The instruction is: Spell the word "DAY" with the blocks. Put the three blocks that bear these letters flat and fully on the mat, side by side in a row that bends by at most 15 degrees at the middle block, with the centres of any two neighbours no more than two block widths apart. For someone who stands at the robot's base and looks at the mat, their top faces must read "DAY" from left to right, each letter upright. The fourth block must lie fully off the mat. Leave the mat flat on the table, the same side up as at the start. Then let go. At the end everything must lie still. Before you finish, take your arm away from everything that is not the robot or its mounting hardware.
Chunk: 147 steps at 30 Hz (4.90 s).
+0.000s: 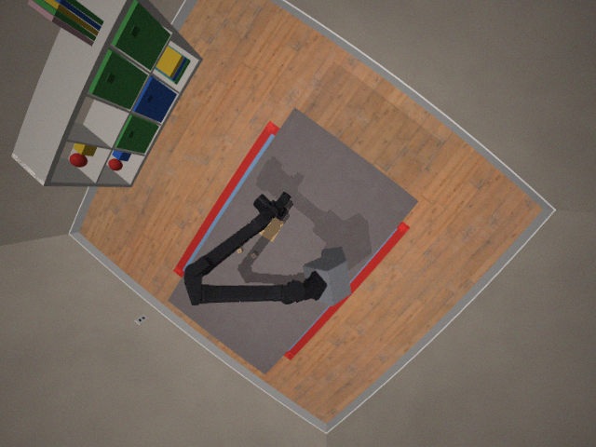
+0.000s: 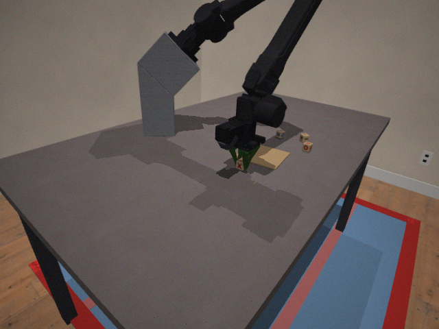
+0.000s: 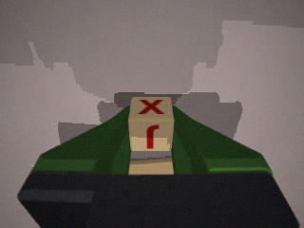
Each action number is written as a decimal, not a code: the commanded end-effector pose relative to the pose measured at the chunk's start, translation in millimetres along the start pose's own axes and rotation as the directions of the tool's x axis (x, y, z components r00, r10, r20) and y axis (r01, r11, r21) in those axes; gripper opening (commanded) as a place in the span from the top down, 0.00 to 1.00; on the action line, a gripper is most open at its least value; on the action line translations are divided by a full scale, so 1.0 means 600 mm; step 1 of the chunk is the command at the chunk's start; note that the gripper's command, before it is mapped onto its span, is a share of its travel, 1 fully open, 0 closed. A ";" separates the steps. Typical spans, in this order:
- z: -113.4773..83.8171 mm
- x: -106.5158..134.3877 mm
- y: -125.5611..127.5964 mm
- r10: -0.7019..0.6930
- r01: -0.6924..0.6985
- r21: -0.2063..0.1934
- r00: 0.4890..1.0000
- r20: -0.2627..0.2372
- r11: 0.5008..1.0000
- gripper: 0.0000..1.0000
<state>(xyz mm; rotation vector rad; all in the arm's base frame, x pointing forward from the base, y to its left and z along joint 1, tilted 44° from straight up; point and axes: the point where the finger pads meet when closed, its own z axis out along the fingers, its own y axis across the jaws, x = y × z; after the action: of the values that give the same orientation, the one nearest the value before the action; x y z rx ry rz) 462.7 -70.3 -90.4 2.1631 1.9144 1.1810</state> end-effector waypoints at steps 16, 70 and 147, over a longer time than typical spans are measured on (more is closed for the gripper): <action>-0.004 -0.004 0.011 0.013 -0.013 -0.009 1.000 0.007 1.000 0.80; -0.005 -0.005 0.010 0.017 -0.017 -0.007 1.000 0.007 1.000 0.80; 0.010 0.001 0.003 0.006 -0.006 -0.003 1.000 0.002 1.000 0.65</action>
<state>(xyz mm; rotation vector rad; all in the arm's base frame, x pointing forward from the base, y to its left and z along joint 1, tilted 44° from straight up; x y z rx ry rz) 465.1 -70.2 -91.8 2.1662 1.9097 1.1818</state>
